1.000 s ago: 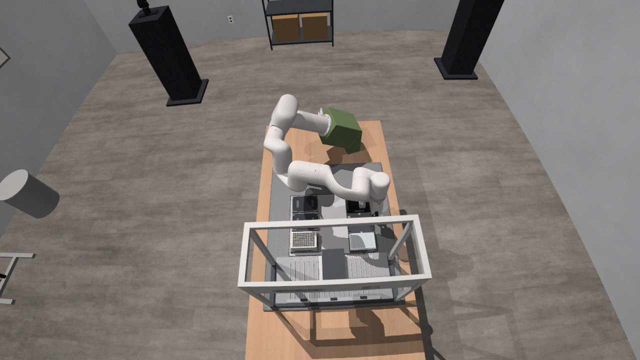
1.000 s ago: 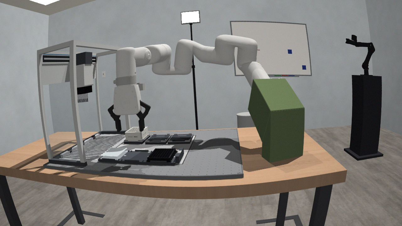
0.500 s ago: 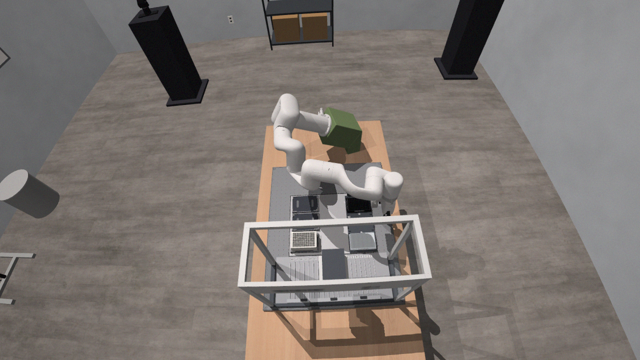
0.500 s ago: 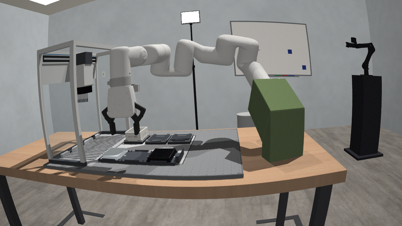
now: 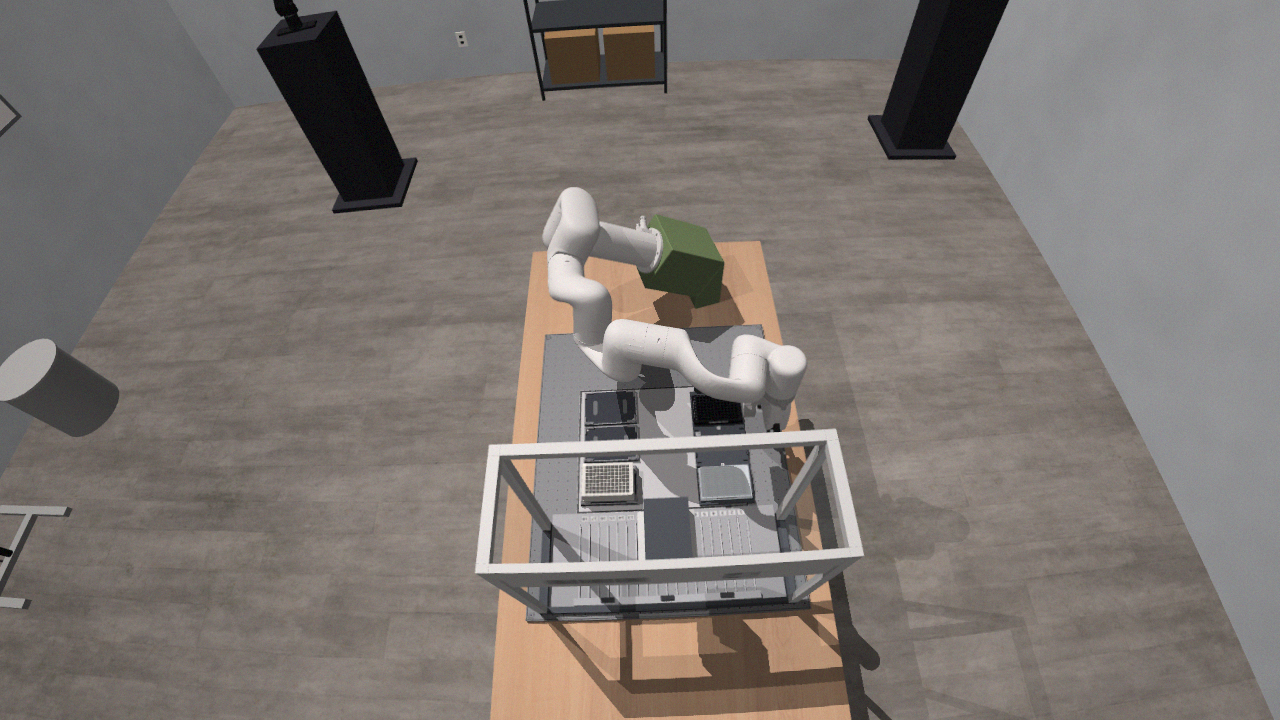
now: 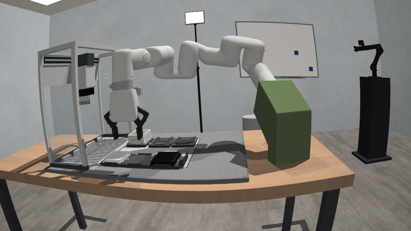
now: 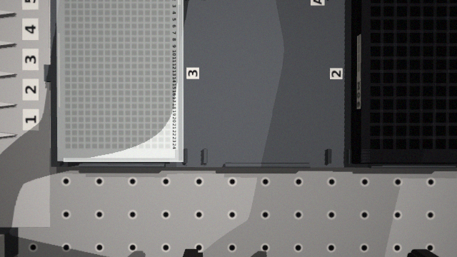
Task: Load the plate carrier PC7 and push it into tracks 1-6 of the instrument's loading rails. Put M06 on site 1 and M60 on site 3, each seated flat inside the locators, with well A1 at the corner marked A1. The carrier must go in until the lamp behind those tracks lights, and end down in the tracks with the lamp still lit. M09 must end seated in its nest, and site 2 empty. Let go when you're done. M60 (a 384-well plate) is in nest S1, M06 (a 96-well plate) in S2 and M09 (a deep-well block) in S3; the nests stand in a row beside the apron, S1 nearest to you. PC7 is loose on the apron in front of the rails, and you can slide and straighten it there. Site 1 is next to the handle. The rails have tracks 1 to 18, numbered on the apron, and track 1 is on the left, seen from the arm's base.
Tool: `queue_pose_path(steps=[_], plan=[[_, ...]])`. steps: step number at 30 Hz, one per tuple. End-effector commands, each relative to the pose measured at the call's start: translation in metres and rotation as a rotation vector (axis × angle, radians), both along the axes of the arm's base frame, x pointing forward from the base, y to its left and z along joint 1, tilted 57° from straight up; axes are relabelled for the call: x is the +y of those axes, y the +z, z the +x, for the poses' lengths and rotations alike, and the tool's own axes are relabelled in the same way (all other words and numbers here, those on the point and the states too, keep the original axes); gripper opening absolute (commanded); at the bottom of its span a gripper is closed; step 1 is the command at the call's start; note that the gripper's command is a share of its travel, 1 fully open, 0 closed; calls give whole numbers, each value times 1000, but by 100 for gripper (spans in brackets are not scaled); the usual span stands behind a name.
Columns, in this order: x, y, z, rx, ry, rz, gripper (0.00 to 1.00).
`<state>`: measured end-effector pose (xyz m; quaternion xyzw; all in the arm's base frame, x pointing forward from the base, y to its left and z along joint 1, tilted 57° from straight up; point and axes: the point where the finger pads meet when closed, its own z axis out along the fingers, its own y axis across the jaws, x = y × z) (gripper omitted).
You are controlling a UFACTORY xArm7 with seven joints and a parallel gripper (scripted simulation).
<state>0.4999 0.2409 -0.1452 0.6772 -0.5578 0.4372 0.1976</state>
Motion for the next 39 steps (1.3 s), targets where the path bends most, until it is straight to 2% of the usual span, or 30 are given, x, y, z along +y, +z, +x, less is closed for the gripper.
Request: queue_pose_path(steps=[1,39], plan=[[0,-2,1,0,3,5,100],[-42,-32,22,0,3,5,100]])
